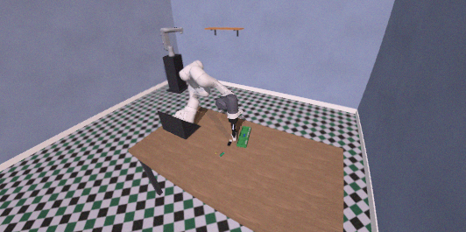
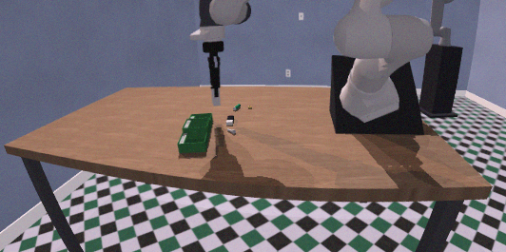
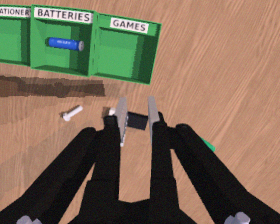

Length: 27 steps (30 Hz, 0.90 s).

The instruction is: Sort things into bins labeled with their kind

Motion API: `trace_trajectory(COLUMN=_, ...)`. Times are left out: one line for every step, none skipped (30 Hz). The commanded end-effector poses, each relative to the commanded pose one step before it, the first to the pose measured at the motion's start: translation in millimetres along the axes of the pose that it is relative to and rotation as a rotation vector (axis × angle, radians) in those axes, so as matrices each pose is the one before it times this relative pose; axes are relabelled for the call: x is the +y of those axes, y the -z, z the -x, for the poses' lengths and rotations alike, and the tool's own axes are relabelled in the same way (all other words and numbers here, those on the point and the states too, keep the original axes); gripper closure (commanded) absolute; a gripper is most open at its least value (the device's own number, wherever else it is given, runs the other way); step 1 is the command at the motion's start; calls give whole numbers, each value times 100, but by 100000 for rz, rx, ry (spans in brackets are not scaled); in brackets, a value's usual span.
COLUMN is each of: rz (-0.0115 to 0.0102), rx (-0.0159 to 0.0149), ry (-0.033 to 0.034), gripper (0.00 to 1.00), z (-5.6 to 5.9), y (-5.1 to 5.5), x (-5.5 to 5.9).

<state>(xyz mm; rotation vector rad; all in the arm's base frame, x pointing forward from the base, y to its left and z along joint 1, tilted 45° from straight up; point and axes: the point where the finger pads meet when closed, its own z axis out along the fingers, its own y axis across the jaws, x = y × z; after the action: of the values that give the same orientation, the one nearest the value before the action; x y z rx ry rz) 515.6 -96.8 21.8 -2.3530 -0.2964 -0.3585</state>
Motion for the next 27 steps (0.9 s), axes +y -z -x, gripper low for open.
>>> trace_trajectory(rz=-248, rx=-566, ry=15698, gripper=83, z=2240, y=181, x=2420)
trace_trajectory(rz=89, rx=233, ry=869, gripper=83, z=627, y=41, x=547)
trace_trajectory(rz=100, rx=239, ry=857, gripper=83, z=632, y=42, x=542)
trace_trajectory(rz=108, rx=242, ry=851, gripper=83, z=636, y=43, x=536)
trace_trajectory(rz=111, rx=227, ry=845, gripper=83, z=641, y=44, x=531)
trace_trajectory(rz=110, rx=202, ry=839, gripper=83, z=645, y=45, x=526)
trace_trajectory(rz=0, rx=0, ry=0, gripper=83, z=0, y=0, x=0)
trace_trajectory(rz=0, rx=0, ry=0, gripper=83, z=0, y=0, x=0)
trace_trajectory(rz=299, rx=410, ry=2156, gripper=83, z=649, y=45, x=520)
trace_trajectory(rz=126, rx=63, ry=1280, gripper=83, z=660, y=47, x=506)
trace_trajectory(rz=96, rx=139, ry=1300, gripper=83, z=667, y=46, x=498)
trace_trajectory(rz=81, rx=111, ry=1213, gripper=83, z=673, y=47, x=489)
trace_trajectory(rz=81, rx=107, ry=1099, gripper=83, z=679, y=47, x=481)
trace_trajectory(rz=98, rx=111, ry=987, gripper=83, z=684, y=47, x=474)
trace_trajectory(rz=122, rx=118, ry=894, gripper=83, z=689, y=48, x=467)
trace_trajectory(rz=147, rx=122, ry=824, gripper=83, z=693, y=48, x=461)
trace_trajectory(rz=167, rx=122, ry=776, gripper=83, z=696, y=48, x=455)
trace_trajectory(rz=181, rx=118, ry=745, gripper=83, z=574, y=31, x=318)
trace_trajectory(rz=180, rx=118, ry=738, gripper=83, z=187, y=7, x=67)
trace_trajectory(rz=151, rx=127, ry=784, gripper=83, z=124, y=5, x=29)
trace_trajectory(rz=109, rx=116, ry=929, gripper=83, z=72, y=3, x=1)
trace_trajectory(rz=64, rx=93, ry=1111, gripper=83, z=34, y=2, x=-18)
trace_trajectory(rz=15, rx=42, ry=1265, gripper=83, z=5, y=1, x=-29)
trace_trajectory(rz=0, rx=0, ry=0, gripper=83, z=0, y=0, x=0)
trace_trajectory(rz=0, rx=0, ry=0, gripper=83, z=0, y=0, x=0)
trace_trajectory(rz=-267, rx=-164, ry=3842, gripper=83, z=-42, y=-1, x=-31)
trace_trajectory(rz=-121, rx=-113, ry=1636, gripper=83, z=-45, y=-1, x=-27)
